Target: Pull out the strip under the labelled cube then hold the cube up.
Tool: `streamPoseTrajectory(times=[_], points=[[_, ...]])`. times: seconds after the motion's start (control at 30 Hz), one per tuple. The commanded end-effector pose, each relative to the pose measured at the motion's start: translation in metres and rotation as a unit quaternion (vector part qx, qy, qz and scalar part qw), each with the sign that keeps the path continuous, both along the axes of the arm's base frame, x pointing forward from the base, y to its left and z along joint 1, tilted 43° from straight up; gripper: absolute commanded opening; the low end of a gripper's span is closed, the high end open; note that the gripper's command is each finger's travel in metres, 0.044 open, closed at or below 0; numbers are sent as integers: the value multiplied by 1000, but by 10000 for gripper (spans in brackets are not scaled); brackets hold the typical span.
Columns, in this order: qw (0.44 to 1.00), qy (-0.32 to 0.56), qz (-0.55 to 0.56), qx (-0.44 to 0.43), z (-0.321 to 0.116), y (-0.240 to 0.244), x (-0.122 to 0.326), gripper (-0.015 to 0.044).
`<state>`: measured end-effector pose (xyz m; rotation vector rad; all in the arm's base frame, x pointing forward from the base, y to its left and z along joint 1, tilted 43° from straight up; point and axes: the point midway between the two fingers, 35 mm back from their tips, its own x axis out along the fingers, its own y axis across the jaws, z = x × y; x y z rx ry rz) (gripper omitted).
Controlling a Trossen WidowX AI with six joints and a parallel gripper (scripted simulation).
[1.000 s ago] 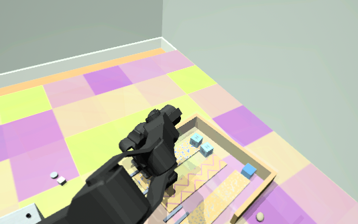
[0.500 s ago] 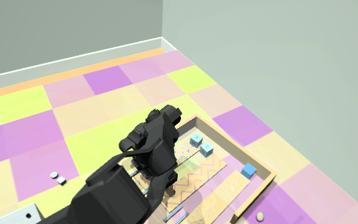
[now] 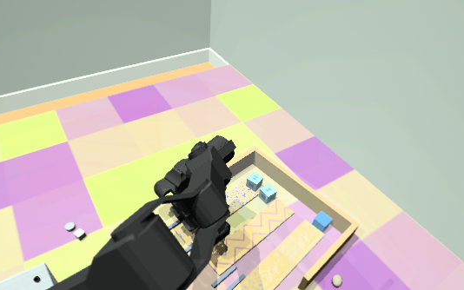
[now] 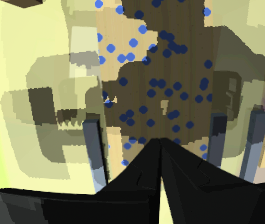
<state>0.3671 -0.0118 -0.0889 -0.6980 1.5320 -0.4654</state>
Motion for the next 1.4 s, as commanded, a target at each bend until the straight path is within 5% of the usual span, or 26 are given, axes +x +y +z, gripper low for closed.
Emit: streamPoseTrajectory(times=[0.0,1.37], points=[[1000,1,-1,-2,-1,-3,-4,0],[1000,3,-1,-2,3,-10,-66,0]])
